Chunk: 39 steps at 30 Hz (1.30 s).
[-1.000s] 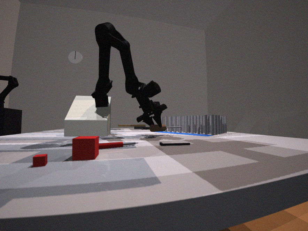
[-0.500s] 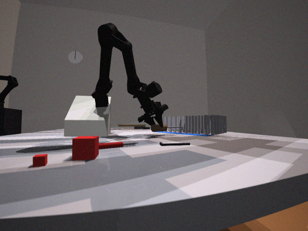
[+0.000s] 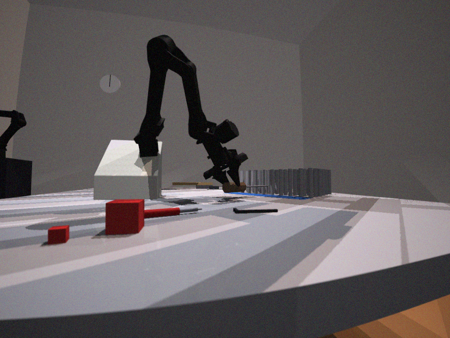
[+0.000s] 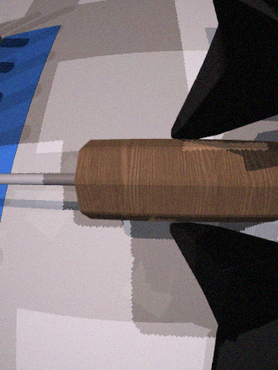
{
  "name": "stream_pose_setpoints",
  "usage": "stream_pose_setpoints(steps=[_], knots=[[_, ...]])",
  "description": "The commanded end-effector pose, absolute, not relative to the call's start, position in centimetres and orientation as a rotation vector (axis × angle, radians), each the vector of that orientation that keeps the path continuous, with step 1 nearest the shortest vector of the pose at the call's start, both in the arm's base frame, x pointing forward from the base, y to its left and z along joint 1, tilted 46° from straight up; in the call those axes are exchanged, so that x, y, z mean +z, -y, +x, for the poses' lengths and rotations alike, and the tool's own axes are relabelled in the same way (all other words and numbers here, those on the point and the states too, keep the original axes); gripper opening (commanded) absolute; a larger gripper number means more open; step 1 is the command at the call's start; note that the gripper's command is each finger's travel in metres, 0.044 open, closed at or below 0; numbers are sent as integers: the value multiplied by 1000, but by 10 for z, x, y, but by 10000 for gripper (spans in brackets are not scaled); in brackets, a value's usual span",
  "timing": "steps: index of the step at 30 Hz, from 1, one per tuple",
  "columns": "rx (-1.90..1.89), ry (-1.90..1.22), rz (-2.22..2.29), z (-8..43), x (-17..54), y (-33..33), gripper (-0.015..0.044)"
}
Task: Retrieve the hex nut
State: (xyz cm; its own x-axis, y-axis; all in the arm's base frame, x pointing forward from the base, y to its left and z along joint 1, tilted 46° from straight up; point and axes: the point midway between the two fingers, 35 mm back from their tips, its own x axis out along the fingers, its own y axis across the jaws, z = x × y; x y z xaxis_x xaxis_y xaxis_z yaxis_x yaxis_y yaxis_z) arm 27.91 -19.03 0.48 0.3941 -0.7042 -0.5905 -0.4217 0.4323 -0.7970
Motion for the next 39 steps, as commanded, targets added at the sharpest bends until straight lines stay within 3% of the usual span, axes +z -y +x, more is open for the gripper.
stream_pose_setpoints(steps=[1,39], knots=[[-255,-1219,-1183,283,6,190,0],[-256,-1218,-1182,306,-3,186,0]])
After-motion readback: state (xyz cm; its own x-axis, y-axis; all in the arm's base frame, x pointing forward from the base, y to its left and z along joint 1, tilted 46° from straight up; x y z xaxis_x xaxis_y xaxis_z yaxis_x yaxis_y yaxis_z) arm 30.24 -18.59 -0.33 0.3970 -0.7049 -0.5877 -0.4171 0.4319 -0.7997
